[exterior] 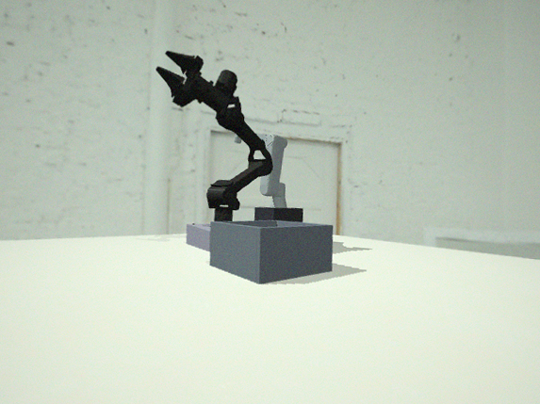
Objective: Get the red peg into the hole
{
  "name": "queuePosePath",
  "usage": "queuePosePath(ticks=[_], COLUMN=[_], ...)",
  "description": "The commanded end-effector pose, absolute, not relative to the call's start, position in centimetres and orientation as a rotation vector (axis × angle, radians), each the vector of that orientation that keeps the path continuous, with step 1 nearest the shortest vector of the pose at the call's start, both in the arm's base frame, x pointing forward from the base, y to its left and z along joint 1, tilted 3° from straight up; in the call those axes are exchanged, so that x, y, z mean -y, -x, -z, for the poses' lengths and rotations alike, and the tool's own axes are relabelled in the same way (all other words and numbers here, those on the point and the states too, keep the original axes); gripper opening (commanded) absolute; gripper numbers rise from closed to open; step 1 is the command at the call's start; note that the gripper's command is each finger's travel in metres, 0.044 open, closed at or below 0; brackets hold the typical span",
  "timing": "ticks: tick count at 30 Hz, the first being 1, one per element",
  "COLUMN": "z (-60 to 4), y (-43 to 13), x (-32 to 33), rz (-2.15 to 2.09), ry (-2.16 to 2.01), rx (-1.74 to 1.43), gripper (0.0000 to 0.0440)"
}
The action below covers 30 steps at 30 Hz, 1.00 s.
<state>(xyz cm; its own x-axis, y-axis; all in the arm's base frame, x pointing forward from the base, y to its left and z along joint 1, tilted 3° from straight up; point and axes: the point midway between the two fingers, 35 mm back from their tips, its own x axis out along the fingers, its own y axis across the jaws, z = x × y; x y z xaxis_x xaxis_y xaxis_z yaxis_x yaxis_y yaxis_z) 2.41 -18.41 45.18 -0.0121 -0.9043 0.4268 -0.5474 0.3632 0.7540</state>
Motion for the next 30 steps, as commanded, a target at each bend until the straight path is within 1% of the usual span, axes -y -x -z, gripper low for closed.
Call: queuePosePath(ticks=[1, 15, 30], z=[-43.6, -38.1, -32.5], y=[-4.5, -11.7, -18.1], x=[19.8, 21.2, 18.6], rz=[0.6, 0.906, 1.046], ry=[-1.348, -1.409, -1.328], rx=[1.566, 1.071, 0.494], gripper=[0.044, 0.044, 0.044])
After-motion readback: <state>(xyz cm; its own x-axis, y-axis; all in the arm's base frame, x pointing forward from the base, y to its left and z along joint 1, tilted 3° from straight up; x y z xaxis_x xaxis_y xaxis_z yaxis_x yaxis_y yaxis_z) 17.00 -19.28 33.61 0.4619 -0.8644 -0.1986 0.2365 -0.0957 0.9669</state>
